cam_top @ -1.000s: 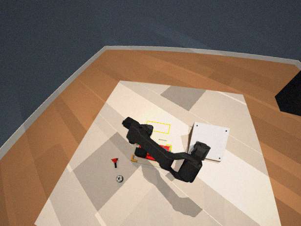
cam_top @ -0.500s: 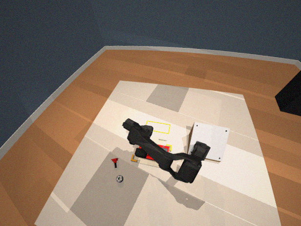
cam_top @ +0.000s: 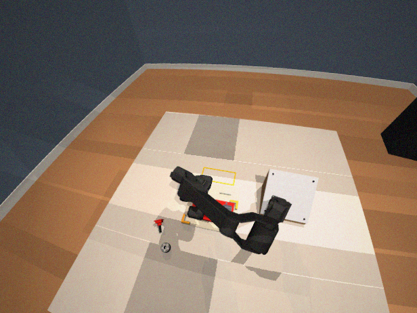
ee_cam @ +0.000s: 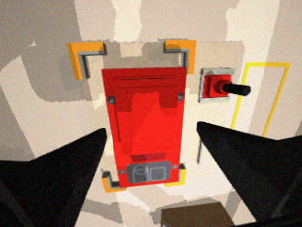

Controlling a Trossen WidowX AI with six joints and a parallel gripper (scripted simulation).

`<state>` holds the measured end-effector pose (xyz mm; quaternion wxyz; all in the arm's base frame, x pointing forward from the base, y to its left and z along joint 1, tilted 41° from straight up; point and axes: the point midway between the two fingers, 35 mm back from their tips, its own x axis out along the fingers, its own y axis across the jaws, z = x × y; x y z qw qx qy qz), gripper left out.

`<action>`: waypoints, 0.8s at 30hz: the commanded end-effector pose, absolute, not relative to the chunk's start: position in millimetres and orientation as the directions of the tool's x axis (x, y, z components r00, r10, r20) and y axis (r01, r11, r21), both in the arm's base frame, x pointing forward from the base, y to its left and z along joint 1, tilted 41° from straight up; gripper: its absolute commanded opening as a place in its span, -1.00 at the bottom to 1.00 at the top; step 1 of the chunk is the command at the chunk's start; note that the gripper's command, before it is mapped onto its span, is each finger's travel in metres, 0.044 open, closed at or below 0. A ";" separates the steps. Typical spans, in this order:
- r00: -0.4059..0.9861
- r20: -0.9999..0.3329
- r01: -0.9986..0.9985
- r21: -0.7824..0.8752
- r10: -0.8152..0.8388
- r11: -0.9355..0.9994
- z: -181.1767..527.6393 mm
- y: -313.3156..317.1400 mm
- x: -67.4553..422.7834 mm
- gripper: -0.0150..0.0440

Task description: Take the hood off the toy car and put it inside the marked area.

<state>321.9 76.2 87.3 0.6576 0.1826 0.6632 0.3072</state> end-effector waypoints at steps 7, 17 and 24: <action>-0.071 -0.756 -0.155 0.652 0.650 0.742 81.3 82.5 320.0 1.00; -0.071 -0.756 -0.155 0.653 0.651 0.741 75.9 87.9 318.6 1.00; -0.071 -0.755 -0.155 0.653 0.651 0.741 72.2 91.7 317.6 1.00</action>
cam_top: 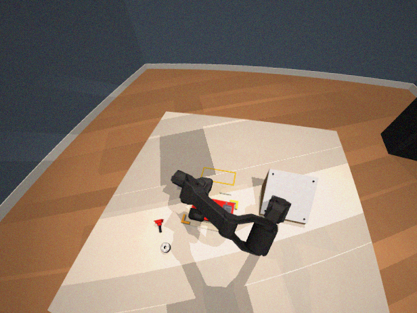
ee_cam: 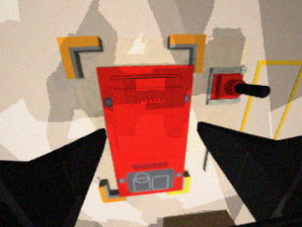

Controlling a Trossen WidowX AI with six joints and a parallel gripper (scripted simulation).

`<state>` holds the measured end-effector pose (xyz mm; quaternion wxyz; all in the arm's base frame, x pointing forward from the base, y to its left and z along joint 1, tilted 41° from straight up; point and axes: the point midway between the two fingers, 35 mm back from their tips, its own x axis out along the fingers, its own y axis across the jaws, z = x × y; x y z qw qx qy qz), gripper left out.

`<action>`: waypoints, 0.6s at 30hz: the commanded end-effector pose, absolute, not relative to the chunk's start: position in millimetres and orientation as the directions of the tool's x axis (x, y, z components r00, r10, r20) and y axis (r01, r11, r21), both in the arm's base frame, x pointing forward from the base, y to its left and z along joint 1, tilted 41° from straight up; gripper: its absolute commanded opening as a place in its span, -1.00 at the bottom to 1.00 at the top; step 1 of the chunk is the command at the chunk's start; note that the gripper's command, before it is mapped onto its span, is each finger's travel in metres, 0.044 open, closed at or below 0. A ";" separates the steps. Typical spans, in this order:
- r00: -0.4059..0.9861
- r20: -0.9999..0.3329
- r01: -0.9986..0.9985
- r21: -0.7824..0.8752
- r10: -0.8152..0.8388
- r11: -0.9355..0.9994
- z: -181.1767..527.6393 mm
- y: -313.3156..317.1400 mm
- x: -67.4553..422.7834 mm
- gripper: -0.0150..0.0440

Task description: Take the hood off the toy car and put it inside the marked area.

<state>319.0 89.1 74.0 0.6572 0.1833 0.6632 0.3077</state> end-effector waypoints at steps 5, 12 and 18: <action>-0.071 -0.755 -0.155 0.654 0.652 0.741 70.5 93.4 317.2 1.00; -0.071 -0.755 -0.155 0.654 0.652 0.741 68.4 95.3 317.0 1.00; -0.071 -0.755 -0.156 0.654 0.652 0.741 66.1 97.3 316.9 1.00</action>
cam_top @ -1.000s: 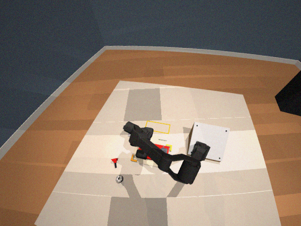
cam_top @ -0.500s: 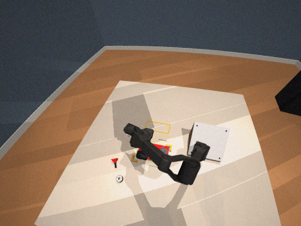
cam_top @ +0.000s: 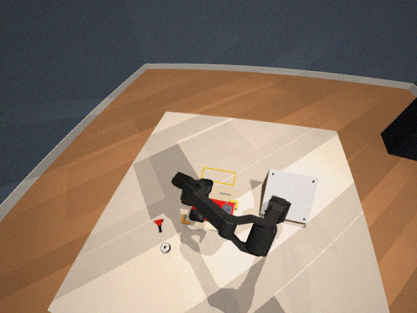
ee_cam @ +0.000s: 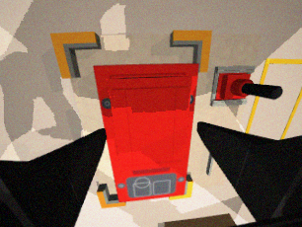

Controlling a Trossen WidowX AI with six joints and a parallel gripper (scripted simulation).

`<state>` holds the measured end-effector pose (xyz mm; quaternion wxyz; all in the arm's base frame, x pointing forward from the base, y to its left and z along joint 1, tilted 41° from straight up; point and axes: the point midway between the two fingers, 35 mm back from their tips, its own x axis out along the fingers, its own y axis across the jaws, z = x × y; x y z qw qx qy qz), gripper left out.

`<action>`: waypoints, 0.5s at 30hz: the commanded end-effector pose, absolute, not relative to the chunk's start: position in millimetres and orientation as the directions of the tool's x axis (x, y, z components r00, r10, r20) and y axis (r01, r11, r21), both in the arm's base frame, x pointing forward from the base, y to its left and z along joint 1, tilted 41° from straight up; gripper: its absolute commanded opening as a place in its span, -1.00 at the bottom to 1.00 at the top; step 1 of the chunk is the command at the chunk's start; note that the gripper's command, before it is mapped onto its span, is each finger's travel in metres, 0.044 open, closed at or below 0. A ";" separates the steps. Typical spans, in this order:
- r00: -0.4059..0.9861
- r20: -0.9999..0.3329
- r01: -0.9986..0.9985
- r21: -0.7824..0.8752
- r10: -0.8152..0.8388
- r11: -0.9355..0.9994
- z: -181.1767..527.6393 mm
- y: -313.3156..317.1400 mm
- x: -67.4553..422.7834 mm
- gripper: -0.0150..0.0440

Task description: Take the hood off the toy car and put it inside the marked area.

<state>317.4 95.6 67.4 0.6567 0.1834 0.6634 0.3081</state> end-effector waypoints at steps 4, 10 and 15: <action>-0.071 -0.755 -0.156 0.654 0.652 0.741 64.7 98.5 316.8 1.00; -0.071 -0.755 -0.156 0.654 0.652 0.740 62.5 100.5 316.5 1.00; -0.071 -0.755 -0.156 0.654 0.652 0.740 60.6 102.1 316.3 1.00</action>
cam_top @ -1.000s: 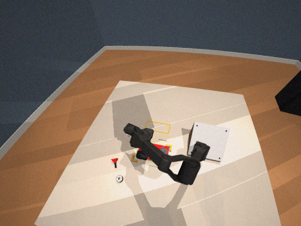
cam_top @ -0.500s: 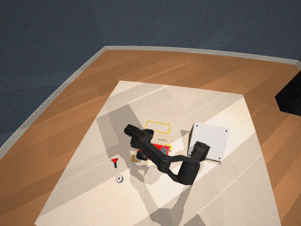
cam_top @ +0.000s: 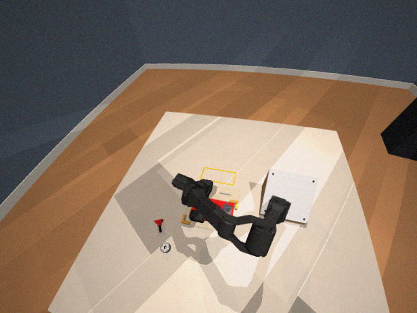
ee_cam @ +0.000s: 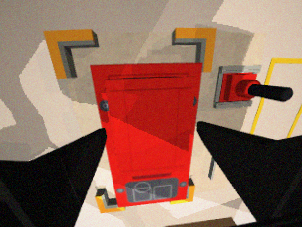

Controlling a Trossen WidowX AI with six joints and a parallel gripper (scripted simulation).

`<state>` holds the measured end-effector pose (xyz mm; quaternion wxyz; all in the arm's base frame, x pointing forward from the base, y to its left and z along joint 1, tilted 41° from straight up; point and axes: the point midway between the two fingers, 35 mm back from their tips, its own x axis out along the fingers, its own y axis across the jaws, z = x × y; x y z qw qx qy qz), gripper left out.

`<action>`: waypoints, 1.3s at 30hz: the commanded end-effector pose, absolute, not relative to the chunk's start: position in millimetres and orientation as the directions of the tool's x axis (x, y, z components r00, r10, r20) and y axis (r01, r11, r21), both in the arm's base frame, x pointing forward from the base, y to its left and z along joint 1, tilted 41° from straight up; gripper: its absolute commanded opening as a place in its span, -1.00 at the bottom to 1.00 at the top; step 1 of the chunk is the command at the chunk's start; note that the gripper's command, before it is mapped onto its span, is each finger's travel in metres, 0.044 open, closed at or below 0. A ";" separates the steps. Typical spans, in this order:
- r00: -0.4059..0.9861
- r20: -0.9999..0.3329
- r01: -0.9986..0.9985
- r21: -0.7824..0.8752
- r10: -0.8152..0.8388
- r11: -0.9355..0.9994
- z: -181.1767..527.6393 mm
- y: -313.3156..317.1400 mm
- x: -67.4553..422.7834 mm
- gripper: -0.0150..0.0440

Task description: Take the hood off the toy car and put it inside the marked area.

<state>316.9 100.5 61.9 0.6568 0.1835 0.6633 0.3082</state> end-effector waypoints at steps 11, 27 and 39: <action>-0.071 -0.755 -0.156 0.654 0.652 0.740 56.7 105.7 315.8 1.00; -0.070 -0.758 -0.161 0.650 0.649 0.742 58.4 103.6 316.5 0.17; -0.070 -0.758 -0.161 0.650 0.648 0.743 63.8 98.7 317.3 -0.49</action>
